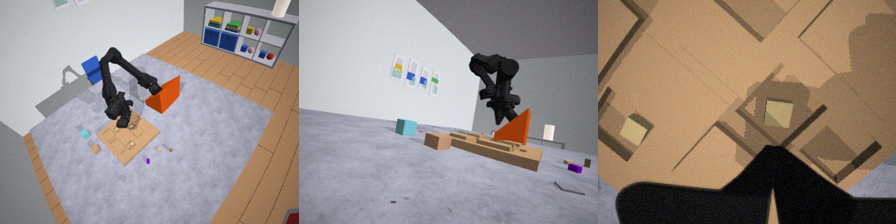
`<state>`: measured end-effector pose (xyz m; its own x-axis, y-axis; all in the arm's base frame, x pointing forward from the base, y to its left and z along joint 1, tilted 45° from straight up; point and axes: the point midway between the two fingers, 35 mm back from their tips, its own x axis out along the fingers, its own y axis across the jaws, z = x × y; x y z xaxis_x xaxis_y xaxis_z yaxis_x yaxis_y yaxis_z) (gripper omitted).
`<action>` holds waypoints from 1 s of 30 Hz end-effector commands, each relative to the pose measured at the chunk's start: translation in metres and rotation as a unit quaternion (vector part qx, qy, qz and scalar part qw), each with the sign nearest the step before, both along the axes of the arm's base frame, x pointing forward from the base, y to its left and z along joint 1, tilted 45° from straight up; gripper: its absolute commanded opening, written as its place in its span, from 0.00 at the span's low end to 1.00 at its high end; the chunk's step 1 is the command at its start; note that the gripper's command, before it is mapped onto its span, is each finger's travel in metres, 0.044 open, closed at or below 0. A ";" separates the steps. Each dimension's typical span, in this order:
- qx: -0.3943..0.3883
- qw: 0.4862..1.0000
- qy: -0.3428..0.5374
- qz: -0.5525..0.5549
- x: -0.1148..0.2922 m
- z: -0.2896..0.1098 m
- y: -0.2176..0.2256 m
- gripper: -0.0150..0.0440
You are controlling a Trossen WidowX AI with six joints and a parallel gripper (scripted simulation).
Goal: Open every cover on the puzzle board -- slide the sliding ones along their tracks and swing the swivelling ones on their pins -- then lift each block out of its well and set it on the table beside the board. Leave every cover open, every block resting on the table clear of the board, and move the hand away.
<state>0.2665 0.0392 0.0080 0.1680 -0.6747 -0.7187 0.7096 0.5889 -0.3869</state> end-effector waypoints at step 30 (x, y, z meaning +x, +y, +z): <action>-0.001 1.000 -0.021 -0.022 0.004 -0.040 -0.045 0.25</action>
<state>0.2726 -0.0021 -0.0290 0.1734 -0.6761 -0.7161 0.7540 0.5589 -0.3451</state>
